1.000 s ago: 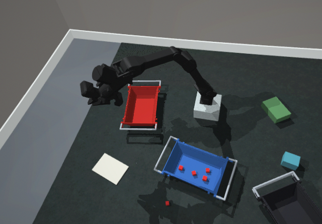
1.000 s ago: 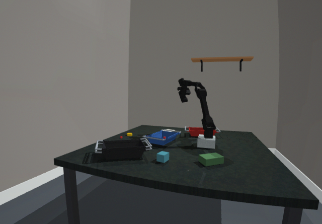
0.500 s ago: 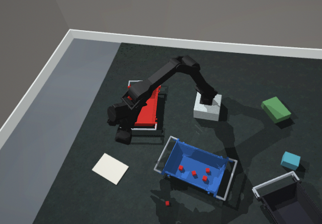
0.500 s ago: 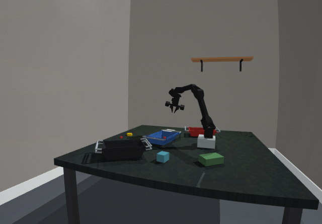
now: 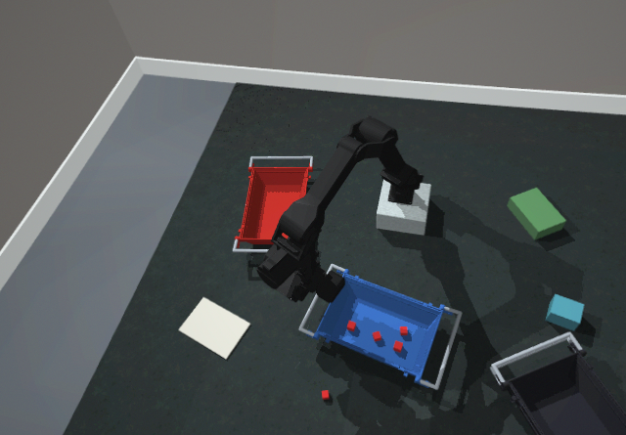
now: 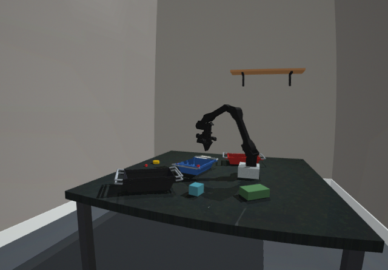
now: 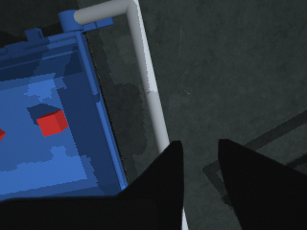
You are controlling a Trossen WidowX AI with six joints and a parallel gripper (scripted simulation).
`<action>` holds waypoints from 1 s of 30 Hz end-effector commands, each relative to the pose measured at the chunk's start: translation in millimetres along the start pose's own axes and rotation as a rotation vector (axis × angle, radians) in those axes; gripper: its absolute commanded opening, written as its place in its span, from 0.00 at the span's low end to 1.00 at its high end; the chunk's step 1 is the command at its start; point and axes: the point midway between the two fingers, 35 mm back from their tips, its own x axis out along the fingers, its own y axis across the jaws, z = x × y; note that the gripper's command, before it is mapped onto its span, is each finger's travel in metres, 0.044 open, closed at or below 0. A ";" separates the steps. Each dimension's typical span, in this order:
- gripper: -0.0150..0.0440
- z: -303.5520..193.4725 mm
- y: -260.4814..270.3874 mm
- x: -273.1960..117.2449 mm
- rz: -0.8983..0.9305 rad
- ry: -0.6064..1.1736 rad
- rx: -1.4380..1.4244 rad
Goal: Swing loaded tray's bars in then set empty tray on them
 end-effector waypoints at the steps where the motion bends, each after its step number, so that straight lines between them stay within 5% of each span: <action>1: 0.40 -15.6 16.6 11.9 0.038 0.063 -0.156; 10: 0.40 -15.5 16.7 16.9 0.038 0.063 -0.156; 22: 0.40 -19.7 18.6 71.0 0.038 0.063 -0.156; 30: 0.40 -19.6 22.9 63.3 0.038 0.063 -0.156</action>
